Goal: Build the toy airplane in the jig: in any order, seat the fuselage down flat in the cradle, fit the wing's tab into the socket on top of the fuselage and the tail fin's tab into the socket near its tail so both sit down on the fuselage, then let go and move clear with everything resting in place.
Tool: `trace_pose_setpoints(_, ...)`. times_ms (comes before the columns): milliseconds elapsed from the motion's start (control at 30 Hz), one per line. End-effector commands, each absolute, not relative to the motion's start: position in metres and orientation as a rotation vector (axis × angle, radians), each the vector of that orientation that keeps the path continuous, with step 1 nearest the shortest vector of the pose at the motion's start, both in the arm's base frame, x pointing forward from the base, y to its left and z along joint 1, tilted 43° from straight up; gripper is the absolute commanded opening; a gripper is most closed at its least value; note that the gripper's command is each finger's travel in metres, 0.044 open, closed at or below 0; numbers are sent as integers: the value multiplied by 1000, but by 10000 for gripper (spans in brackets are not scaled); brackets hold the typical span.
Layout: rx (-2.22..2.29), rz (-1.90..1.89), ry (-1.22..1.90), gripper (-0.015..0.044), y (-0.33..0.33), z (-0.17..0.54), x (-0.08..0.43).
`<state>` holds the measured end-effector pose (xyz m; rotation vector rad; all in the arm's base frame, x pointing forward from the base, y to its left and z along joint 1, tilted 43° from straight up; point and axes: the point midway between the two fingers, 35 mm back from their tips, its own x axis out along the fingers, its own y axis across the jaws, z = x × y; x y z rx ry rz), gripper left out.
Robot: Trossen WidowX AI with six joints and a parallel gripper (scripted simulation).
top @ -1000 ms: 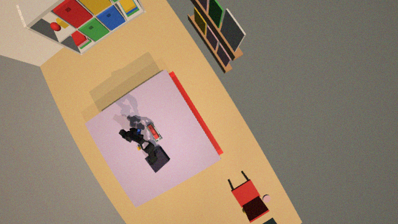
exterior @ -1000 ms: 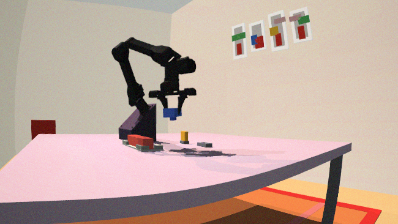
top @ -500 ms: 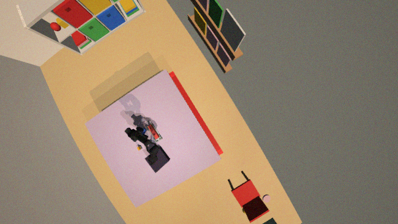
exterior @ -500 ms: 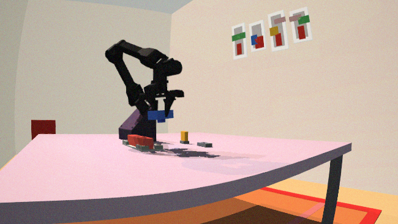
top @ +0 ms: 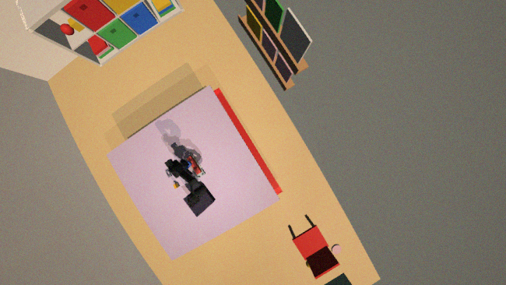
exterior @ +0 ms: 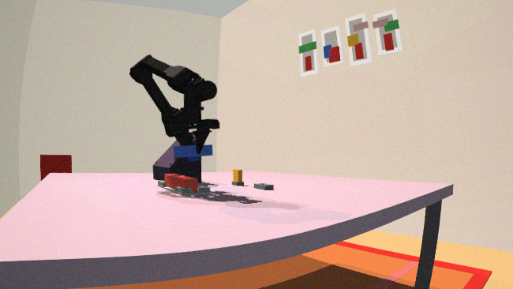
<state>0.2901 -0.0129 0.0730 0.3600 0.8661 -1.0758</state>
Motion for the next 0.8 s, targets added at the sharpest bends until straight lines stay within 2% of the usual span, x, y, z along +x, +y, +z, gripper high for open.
trace_pose_setpoints(0, 401, -1110, 828, 0, -23, 76, 284)
trace_pose_setpoints(567, 587, -1233, 661, 0, -61, 89, 259)
trace_pose_setpoints(767, 587, -1233, 661, 157, -62, 89, 259)
